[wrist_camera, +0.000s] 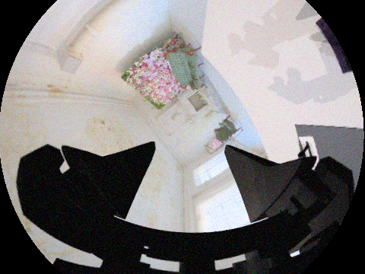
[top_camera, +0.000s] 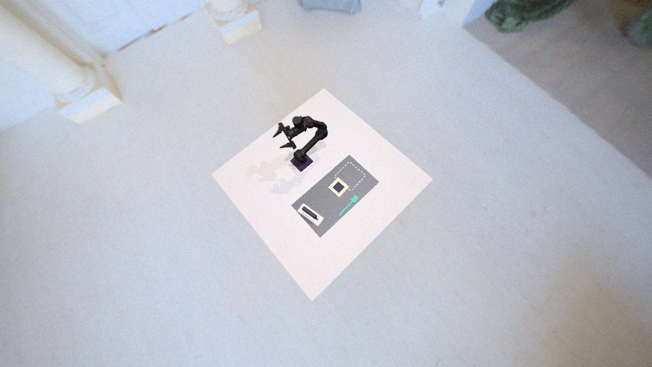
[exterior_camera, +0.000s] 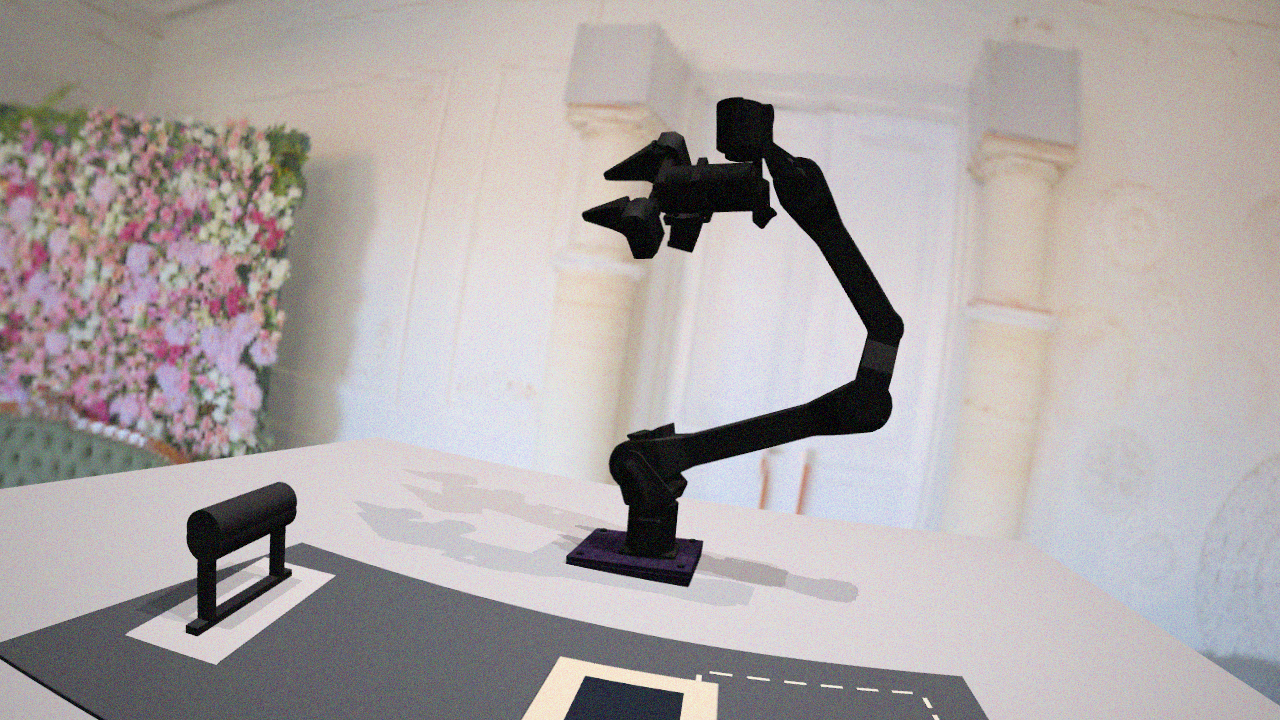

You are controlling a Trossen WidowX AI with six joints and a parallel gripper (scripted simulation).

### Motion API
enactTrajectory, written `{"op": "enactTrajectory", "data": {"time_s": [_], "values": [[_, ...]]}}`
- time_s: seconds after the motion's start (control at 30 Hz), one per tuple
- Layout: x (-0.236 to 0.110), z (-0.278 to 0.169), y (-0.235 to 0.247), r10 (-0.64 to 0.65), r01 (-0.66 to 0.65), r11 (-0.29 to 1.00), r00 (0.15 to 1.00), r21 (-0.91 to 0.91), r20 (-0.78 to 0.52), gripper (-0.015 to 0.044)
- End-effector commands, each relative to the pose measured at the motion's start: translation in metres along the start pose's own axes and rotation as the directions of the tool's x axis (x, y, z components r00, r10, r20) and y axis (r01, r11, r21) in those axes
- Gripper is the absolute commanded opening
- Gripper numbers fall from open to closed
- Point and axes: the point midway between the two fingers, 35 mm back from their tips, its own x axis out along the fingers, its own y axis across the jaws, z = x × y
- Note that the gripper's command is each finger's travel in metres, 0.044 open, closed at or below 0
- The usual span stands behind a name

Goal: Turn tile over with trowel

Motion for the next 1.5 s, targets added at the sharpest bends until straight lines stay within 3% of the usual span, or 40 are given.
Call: {"op": "enactTrajectory", "data": {"time_s": [0.0,0.33,0.67,0.8,1.3,1.43,1.47], "values": [[0.0,0.0,0.0,0.0,0.0,1.0,1.0,0.0,0.0,0.0374],[0.0,0.0,-0.0001,0.0,0.0,1.0,1.0,0.0,0.0,0.0111],[0.0,0.0,0.0,0.0,0.0,1.0,1.0,0.0,0.0,0.01],[0.0,0.0,0.0,0.0,0.0,1.0,1.0,0.0,0.0,0.0],[0.0,0.0,0.0,0.0,0.0,1.0,1.0,0.0,0.0,0.0],[0.0,0.0,0.0,0.0,0.0,1.0,1.0,0.0,0.0,0.01],[0.0,0.0,0.0001,0.001,-0.001,1.0,1.0,0.0,0.0,0.01]]}}
